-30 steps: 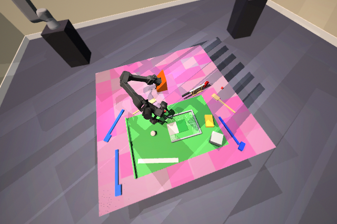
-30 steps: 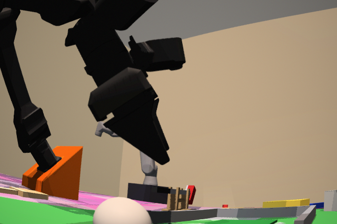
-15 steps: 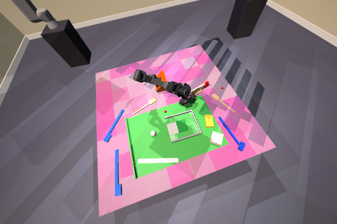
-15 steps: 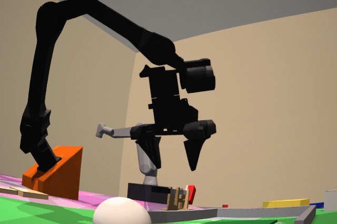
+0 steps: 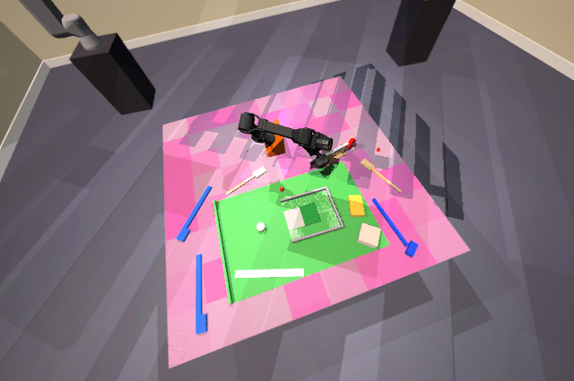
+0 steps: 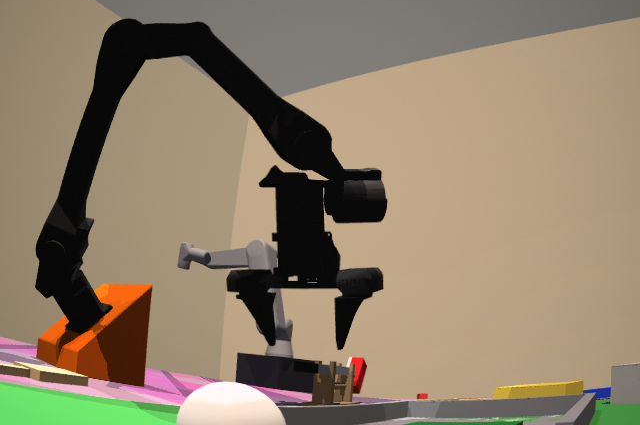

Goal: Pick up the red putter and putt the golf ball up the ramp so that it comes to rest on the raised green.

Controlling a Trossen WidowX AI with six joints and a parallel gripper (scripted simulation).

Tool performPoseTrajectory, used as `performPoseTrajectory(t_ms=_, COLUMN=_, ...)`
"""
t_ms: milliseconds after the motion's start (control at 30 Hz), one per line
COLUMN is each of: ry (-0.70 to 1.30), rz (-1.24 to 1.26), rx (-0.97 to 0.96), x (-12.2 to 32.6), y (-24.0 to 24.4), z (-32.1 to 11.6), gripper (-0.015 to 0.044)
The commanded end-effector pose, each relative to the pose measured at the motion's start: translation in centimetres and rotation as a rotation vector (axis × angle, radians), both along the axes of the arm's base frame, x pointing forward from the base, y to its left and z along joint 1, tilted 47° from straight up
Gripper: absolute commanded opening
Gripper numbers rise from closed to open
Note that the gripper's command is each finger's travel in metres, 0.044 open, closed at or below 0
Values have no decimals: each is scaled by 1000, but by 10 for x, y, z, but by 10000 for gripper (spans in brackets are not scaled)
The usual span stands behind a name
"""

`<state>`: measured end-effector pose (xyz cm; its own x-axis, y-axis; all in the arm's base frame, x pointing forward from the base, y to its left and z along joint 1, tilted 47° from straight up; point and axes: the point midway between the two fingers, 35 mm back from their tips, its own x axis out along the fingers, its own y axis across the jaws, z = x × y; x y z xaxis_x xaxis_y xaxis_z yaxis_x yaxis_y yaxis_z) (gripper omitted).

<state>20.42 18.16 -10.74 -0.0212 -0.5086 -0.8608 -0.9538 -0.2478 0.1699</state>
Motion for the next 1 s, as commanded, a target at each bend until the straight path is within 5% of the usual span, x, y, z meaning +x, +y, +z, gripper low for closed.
performPoseTrajectory(t_ms=0, ry=9, rz=8, rx=-15, x=-3, y=-9, z=-9, gripper=440)
performPoseTrajectory(t_ms=967, ry=8, rz=8, rx=-16, x=0, y=-43, z=-41, gripper=440)
